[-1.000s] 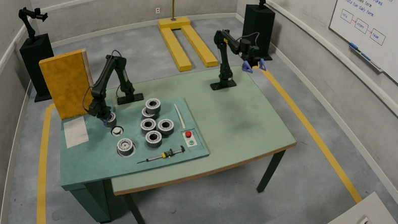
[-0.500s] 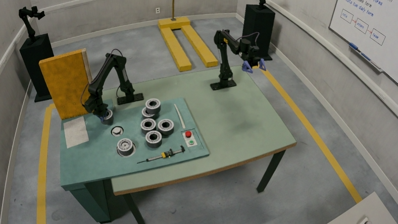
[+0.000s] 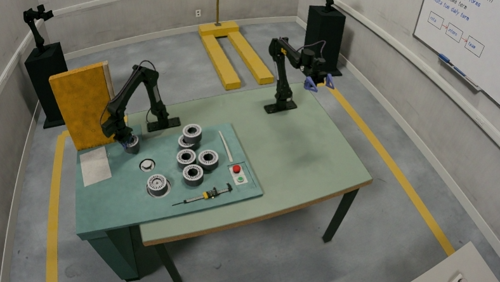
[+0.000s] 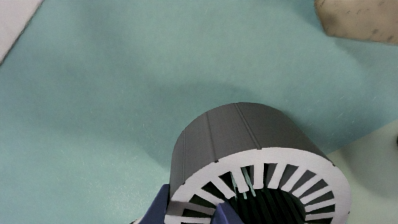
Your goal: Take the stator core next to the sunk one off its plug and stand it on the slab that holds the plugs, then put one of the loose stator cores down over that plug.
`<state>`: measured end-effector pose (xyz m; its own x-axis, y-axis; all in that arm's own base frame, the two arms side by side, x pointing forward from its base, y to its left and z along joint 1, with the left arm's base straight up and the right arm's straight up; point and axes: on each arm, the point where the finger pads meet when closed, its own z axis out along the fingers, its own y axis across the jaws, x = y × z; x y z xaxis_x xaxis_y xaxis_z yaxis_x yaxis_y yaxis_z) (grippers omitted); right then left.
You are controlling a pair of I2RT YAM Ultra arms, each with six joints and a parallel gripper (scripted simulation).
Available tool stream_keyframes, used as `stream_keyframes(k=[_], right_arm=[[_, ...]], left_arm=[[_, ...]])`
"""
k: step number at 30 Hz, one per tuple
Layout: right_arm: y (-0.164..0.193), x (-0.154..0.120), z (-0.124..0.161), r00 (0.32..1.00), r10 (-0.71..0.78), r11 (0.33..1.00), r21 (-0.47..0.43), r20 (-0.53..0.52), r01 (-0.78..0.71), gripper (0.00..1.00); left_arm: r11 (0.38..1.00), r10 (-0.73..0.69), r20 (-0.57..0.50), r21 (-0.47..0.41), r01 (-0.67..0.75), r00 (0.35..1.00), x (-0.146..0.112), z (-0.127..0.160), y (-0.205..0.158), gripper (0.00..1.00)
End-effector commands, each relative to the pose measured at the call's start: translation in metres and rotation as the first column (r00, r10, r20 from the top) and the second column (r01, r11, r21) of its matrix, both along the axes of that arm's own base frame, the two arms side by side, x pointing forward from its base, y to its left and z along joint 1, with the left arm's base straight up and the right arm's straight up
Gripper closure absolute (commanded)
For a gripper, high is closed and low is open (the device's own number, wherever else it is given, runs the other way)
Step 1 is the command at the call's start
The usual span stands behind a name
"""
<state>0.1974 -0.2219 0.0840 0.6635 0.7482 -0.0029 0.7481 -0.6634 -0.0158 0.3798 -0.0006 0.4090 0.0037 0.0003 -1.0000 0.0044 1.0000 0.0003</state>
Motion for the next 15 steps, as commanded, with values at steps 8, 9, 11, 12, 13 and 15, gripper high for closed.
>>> stream_keyframes(k=[8,9,11,12,13,15], right_arm=[[0.006,0.003,0.034,0.999,0.01,0.998,-0.056,0.036,-0.008,1.0],[0.004,0.006,0.037,0.999,0.011,0.998,-0.065,0.044,-0.008,1.0],[-0.001,0.0,0.036,0.999,-0.012,0.998,-0.064,0.043,0.015,1.0],[-0.001,0.0,0.037,0.999,-0.005,0.998,-0.066,0.044,0.008,1.0],[-0.003,0.003,0.034,0.999,-0.006,0.997,-0.074,0.052,0.01,1.0],[0.01,-0.008,0.014,1.0,0.004,1.0,-0.028,0.007,-0.004,1.0]], left_arm=[[1.0,0.004,0.032,0.006,-0.004,0.999,-0.009,0.013,0.0,0.0],[1.0,0.004,0.032,0.006,-0.004,0.999,-0.009,0.013,0.0,0.0],[1.0,0.004,0.032,0.006,-0.004,0.999,-0.009,0.013,0.0,0.0],[1.0,0.004,0.032,0.006,-0.004,0.999,-0.009,0.013,0.0,0.0],[1.0,0.004,0.032,0.006,-0.004,0.999,-0.009,0.013,0.0,0.0],[1.0,0.004,0.032,0.006,-0.004,0.999,-0.009,0.013,0.0,0.0]])
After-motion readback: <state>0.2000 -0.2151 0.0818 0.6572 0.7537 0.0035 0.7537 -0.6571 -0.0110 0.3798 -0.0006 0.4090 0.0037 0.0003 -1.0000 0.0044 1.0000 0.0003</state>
